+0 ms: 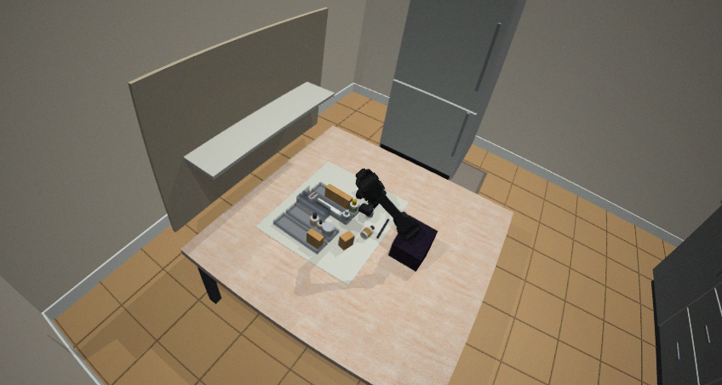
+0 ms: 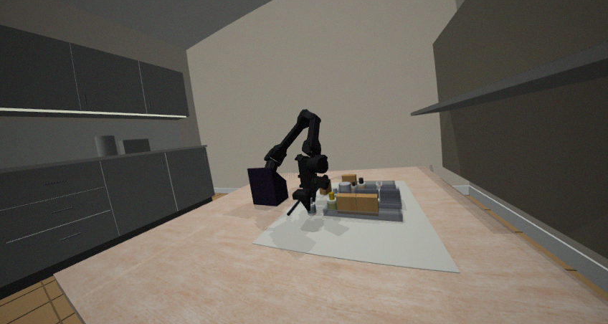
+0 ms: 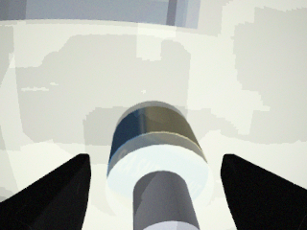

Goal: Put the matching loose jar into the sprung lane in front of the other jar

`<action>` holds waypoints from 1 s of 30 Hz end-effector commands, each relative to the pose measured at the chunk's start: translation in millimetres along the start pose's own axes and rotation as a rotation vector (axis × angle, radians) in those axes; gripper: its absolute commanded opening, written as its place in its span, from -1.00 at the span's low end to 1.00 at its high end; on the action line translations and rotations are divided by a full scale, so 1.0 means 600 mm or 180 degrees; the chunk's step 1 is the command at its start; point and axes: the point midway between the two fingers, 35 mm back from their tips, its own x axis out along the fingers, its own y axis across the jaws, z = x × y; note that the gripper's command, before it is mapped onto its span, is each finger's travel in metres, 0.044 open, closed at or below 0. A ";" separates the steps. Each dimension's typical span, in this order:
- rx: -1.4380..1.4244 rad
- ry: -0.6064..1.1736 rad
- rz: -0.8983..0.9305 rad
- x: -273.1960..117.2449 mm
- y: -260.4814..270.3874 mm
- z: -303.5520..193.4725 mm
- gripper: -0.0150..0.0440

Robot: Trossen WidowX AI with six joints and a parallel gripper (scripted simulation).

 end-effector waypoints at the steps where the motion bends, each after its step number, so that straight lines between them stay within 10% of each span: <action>1: 0.0011 -0.0006 0.0009 0.001 0.001 0.000 0.02; 12: 0.0013 -0.0008 -0.0006 -0.027 -0.003 0.001 -0.49; 30: 0.0011 -0.0002 -0.0007 -0.178 -0.003 -0.019 -0.49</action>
